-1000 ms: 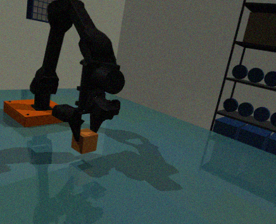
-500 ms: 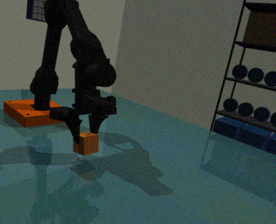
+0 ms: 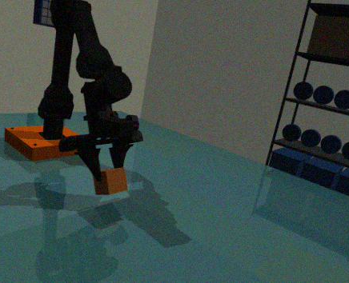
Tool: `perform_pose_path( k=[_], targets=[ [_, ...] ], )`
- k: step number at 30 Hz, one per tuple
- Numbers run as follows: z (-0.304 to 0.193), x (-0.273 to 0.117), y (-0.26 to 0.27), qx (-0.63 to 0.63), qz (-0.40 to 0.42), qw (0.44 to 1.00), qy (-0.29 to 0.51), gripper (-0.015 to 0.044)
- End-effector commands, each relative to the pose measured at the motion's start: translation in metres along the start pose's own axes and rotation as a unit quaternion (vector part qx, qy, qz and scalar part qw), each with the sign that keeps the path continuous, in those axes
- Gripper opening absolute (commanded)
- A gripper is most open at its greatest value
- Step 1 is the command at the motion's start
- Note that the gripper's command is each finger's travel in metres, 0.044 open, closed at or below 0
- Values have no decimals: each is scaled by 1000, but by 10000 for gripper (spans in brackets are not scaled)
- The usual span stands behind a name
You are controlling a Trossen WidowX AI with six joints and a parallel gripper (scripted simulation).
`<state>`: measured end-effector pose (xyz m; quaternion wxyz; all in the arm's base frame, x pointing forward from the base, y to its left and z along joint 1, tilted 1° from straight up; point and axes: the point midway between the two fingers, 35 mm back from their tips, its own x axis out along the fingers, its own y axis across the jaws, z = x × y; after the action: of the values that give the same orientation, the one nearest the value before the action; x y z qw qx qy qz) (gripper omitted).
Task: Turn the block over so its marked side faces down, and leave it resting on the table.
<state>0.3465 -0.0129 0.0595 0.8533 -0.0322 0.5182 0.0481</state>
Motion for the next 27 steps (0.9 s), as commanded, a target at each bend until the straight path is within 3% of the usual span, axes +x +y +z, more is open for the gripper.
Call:
perform_pose_path(
  k=[1,11,27],
  targets=[
    [0,-3,1,-5,1,999,-40,0],
    [-1,1,0,-2,-1,998,-55,0],
    [-3,30,-2,6,0,985,-170,0]
  ],
)
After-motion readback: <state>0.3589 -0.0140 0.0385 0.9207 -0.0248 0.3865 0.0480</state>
